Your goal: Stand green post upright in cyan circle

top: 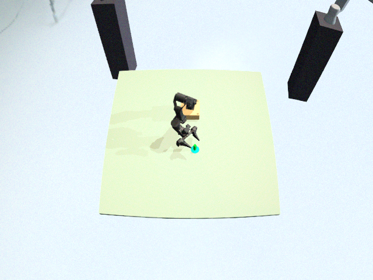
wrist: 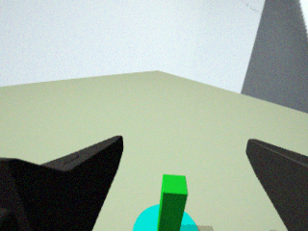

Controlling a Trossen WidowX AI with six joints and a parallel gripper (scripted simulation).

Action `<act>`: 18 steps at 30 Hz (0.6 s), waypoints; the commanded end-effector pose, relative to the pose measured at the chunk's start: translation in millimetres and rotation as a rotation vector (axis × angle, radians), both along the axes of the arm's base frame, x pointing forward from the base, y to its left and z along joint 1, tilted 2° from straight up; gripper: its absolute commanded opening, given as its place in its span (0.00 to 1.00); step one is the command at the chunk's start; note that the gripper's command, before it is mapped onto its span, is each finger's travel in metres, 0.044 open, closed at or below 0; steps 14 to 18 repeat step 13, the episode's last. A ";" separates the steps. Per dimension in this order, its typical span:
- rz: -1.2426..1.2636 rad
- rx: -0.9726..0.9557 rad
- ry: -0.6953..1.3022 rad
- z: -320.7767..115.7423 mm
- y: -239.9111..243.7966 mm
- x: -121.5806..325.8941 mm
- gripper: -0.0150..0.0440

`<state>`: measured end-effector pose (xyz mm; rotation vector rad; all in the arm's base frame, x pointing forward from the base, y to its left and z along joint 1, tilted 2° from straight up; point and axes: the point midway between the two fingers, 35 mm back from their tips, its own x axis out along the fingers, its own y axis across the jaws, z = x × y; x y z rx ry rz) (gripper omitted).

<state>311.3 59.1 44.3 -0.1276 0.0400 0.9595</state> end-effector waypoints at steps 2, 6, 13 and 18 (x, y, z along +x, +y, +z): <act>-0.011 0.039 0.024 23.8 -1.6 -2.8 0.93; -0.019 0.065 0.033 42.4 -2.5 -5.2 0.93; -0.025 0.074 0.041 48.6 -2.8 -4.5 0.93; -0.025 0.074 0.041 48.6 -2.8 -4.5 0.93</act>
